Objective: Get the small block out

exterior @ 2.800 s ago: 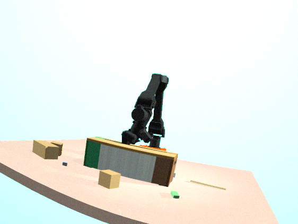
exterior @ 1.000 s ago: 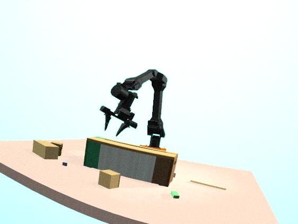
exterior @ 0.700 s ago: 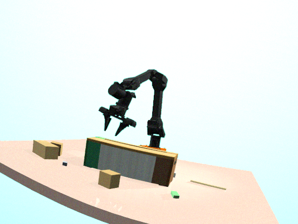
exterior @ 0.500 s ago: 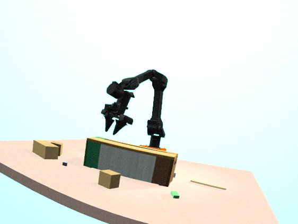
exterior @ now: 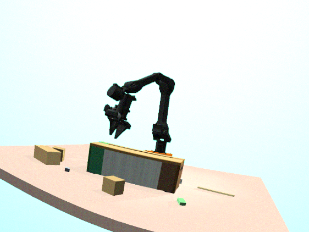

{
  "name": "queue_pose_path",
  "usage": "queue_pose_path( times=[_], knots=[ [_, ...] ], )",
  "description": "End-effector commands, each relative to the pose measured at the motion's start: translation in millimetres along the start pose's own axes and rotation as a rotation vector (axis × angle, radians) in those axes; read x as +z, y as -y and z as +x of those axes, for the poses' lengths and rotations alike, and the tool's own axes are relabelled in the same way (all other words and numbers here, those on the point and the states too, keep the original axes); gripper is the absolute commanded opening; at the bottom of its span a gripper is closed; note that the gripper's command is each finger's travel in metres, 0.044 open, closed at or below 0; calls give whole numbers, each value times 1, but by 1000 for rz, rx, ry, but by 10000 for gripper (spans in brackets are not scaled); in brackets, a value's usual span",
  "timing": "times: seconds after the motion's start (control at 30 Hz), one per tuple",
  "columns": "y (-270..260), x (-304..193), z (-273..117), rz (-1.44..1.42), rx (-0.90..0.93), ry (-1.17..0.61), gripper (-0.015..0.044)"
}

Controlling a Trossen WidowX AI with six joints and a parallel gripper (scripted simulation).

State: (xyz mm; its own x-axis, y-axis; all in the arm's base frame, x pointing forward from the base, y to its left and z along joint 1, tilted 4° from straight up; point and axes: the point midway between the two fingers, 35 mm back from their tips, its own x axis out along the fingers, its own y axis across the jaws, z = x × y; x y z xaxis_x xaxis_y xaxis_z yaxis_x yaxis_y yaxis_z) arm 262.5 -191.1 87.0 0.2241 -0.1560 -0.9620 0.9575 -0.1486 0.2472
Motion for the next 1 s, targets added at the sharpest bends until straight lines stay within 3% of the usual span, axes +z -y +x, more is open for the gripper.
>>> queue_pose_path(
  times=[0.0,0.27,0.77,0.97],
  knots=[
    [15,4,-3,935,41,-107,285],
    [19,9,-7,1471,32,-176,285],
    [19,9,-4,1478,31,-177,285],
    [42,12,75,1478,31,-176,285]
  ],
)
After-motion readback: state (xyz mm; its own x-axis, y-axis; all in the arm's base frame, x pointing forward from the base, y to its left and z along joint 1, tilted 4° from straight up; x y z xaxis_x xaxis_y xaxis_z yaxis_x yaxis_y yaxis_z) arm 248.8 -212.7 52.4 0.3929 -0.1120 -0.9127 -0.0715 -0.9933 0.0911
